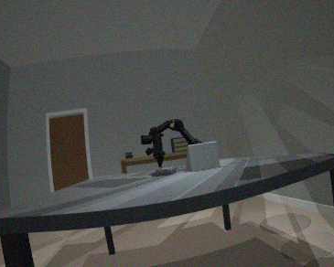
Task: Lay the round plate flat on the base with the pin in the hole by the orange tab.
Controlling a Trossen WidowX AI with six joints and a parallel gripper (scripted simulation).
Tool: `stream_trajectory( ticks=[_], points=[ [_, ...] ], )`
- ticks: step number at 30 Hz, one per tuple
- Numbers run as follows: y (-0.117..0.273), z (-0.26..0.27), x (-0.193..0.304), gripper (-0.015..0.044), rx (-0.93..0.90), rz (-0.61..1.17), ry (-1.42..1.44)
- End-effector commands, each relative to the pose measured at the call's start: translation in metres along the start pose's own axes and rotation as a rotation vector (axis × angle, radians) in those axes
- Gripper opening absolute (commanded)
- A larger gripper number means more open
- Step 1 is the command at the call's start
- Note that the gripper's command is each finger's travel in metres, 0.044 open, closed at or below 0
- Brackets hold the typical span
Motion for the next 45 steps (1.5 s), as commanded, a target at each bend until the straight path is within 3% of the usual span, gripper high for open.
stream_trajectory(
  ticks=[1,45],
  points=[
    [-0.0037,-0.0002,0.0044,0.0,0.004,0.022,0.012],
    [-0.0036,0.0003,0.0093,0.0,0.004,0.022,0.012]
  ],
)
Point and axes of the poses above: the point midway between the two fingers, 35 mm back from their tips, its own y axis back along the fingers, its own z axis across the jaws, x = y × z, the point moved 10 cm from there along y, back along the fingers, and after that the axes turned 9 degrees about y, right-handed, at the moved point
